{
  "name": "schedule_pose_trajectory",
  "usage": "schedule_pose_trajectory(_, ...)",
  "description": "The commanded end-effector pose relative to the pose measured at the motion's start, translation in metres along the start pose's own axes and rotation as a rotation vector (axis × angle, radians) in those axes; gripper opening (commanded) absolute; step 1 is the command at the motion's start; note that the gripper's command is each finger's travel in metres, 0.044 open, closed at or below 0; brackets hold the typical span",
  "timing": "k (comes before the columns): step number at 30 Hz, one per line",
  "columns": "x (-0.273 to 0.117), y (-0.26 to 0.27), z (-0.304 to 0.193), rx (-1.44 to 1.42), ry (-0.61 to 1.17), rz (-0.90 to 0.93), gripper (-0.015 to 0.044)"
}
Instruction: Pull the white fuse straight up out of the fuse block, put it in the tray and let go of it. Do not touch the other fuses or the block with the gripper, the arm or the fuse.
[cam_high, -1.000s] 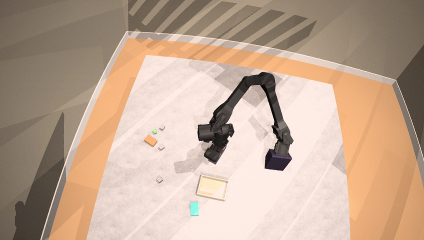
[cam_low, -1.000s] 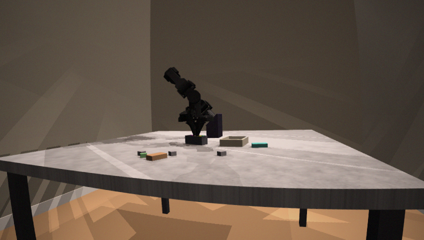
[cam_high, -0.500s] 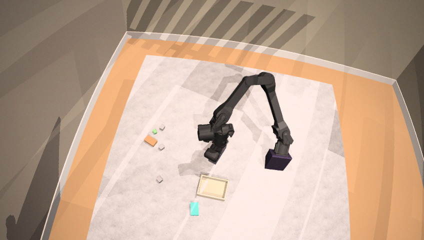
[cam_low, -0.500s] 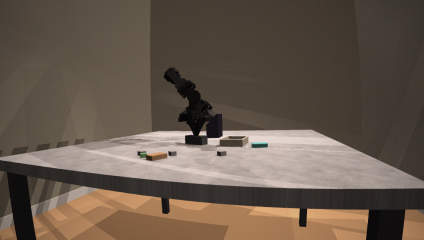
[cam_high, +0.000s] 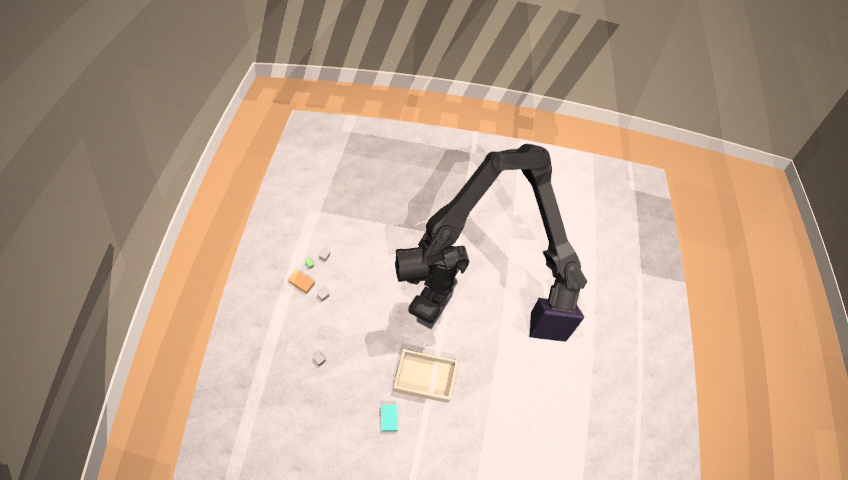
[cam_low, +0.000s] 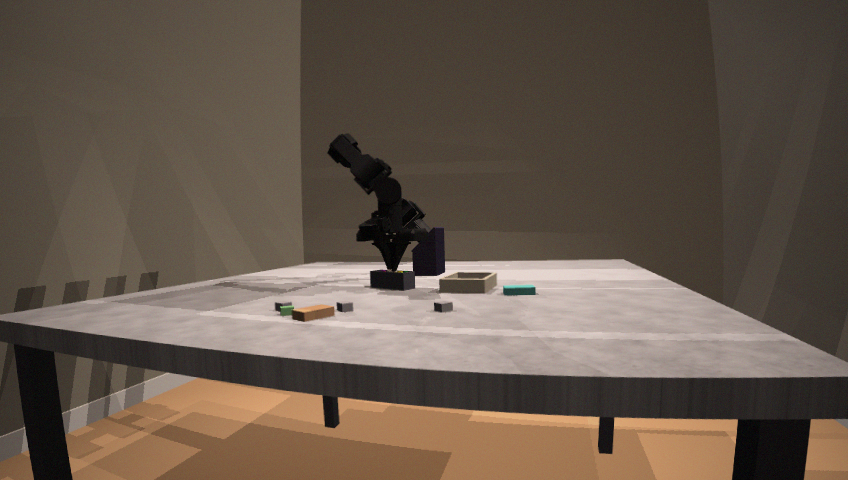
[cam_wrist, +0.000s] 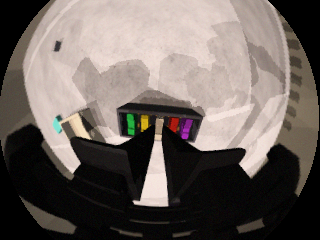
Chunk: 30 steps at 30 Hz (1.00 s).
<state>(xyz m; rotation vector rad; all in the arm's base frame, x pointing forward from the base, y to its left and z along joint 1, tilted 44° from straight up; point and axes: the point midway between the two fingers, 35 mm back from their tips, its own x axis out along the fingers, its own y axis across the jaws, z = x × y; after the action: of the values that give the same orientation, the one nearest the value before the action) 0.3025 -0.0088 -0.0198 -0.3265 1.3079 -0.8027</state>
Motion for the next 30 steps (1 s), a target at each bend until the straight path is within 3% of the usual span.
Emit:
schedule_pose_trajectory(1,-0.003,0.001,0.001,0.004,-0.001,0.004,0.0)
schedule_pose_trajectory(30,-0.017,0.001,0.001,0.003,-0.001,0.003,0.0)
